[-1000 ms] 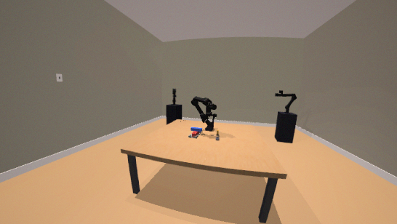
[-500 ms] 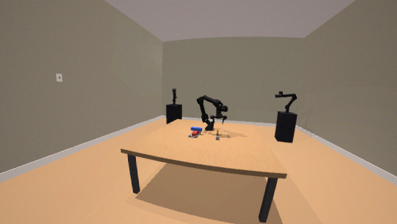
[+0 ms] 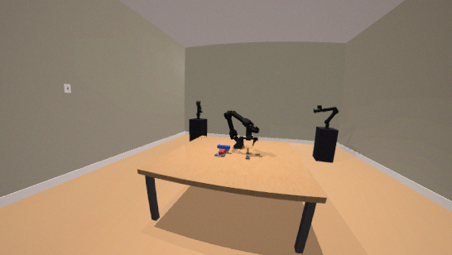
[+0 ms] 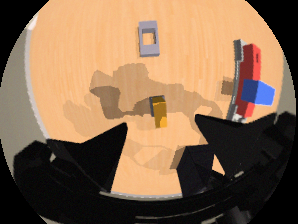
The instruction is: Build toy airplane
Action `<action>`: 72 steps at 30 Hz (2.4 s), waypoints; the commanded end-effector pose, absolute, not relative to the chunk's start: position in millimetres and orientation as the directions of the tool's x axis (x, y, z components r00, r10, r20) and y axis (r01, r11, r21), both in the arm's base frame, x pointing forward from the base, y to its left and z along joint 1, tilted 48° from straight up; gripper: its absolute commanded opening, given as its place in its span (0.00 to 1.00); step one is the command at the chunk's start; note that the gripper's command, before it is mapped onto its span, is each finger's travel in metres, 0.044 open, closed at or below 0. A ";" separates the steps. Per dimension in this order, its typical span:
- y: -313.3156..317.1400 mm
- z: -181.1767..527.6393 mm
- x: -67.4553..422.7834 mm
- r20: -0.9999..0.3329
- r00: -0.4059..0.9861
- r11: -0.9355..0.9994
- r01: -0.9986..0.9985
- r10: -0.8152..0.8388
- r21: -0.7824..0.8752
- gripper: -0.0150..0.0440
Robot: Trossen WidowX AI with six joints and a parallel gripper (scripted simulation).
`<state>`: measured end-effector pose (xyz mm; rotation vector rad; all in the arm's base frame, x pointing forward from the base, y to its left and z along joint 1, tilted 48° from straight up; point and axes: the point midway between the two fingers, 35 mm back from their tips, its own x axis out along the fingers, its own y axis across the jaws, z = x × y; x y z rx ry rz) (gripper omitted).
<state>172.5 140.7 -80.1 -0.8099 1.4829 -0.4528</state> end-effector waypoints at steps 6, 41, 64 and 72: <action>130.2 -90.0 174.2 -0.690 0.079 0.664 -0.212 -0.720 -0.717 1.00; 100.2 -116.9 176.7 -0.688 0.079 0.662 -0.211 -0.722 -0.719 0.64; 119.0 -111.7 182.9 -0.725 0.094 0.705 -0.176 -0.682 -0.687 0.25; 135.0 -98.9 182.6 -0.721 0.090 0.700 -0.184 -0.687 -0.690 0.25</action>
